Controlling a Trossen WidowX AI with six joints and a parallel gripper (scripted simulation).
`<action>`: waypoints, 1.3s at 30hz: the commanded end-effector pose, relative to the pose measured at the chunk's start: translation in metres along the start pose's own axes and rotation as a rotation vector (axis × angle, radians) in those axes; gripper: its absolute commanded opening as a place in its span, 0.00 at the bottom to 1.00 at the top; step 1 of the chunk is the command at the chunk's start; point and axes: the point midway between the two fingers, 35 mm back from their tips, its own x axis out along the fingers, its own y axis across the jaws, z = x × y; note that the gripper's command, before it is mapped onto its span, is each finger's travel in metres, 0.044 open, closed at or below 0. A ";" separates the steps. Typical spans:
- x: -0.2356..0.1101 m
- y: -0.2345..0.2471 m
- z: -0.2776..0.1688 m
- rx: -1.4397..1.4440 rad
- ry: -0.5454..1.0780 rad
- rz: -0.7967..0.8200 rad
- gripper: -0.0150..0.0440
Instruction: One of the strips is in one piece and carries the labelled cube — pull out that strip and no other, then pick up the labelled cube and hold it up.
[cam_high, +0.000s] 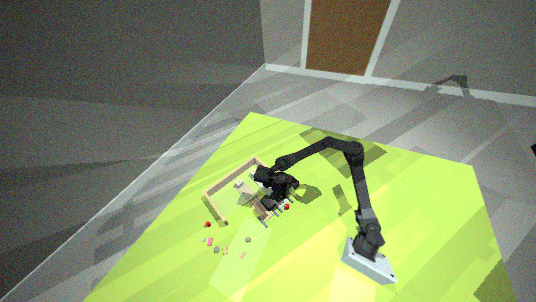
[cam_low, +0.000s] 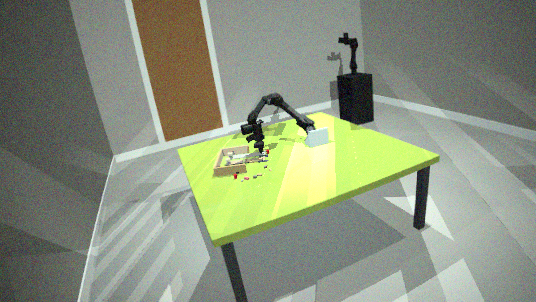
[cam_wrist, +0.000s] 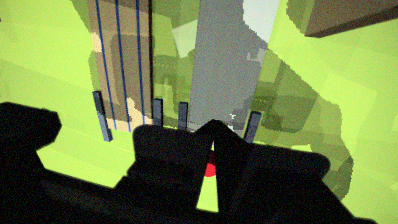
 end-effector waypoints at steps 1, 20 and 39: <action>0.002 0.000 -0.003 -0.001 -0.001 -0.002 0.25; -0.001 0.000 -0.022 -0.002 0.000 -0.002 0.25; -0.003 -0.001 -0.027 -0.002 0.000 -0.002 0.25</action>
